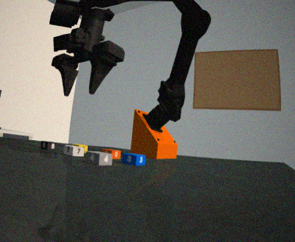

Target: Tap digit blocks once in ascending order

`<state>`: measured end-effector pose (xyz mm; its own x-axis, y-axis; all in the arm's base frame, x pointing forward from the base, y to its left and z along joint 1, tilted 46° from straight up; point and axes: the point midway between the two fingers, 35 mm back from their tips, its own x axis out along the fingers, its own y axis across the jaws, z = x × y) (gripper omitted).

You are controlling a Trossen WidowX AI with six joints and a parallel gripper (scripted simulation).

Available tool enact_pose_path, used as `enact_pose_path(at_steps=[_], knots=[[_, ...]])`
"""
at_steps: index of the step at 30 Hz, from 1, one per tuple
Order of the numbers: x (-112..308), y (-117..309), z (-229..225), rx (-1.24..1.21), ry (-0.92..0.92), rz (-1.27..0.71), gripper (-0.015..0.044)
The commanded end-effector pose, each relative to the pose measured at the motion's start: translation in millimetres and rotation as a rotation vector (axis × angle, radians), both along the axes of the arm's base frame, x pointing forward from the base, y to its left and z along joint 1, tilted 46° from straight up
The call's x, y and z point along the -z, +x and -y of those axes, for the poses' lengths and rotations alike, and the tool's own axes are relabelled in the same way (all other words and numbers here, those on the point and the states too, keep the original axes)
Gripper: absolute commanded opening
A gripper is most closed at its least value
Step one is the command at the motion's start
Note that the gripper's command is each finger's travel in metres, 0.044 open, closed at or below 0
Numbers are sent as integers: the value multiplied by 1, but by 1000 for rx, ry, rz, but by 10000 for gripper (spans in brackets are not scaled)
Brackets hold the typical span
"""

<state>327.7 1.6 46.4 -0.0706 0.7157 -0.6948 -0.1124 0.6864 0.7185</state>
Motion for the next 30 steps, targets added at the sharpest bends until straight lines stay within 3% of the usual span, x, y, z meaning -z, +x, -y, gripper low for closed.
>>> enact_pose_path(at_steps=[1, 5, 30], knots=[[32, 13, 32, 5, -7, -3, 400], [61, 20, 57, 4, -7, -2, 400], [55, 15, 54, 4, -7, -2, 400]])
